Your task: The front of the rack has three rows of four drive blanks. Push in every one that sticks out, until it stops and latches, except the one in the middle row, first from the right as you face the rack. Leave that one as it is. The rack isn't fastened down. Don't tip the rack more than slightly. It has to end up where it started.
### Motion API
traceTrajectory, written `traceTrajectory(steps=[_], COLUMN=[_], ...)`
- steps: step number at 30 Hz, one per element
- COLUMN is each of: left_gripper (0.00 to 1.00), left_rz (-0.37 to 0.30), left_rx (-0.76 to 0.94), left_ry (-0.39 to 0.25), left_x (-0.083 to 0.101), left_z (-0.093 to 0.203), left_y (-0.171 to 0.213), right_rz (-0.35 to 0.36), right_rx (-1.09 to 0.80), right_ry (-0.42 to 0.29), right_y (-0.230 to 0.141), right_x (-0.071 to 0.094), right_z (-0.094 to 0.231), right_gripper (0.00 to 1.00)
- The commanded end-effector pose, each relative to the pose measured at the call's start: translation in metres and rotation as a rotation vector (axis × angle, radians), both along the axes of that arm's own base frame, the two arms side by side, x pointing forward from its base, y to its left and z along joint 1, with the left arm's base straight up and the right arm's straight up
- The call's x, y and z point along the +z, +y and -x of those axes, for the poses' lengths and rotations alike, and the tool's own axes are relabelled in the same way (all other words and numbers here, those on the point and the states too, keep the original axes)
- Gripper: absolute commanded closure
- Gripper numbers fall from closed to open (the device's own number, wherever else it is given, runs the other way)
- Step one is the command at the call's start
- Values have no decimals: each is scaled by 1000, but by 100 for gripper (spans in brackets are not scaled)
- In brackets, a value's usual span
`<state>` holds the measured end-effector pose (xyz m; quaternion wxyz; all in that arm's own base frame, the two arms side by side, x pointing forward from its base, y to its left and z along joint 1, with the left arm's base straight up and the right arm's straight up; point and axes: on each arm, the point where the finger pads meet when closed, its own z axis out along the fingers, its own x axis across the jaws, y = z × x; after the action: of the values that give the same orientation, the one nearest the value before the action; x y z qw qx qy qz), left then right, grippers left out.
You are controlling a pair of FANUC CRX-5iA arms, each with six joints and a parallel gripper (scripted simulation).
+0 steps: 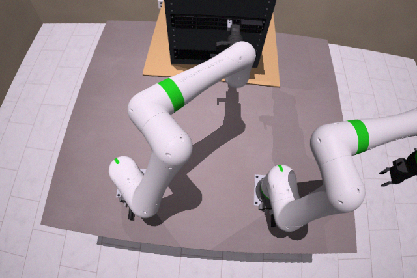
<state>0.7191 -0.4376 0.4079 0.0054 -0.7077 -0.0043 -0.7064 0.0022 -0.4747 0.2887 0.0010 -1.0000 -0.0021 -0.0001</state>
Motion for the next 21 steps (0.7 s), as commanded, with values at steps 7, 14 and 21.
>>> traceTrajectory(steps=[7,14,21], left_gripper=[100,100,100], left_rz=[2,2,2], left_rx=[0,0,0], left_ry=[-2,-2,-2], left_x=[2,2,2], left_z=[0,1,15], left_y=[0,0,0], right_rz=[2,2,2], right_rx=[0,0,0], right_ry=[0,0,0], right_y=[0,0,0], right_x=[1,1,1], right_z=[0,0,0], right_gripper=[0,0,0])
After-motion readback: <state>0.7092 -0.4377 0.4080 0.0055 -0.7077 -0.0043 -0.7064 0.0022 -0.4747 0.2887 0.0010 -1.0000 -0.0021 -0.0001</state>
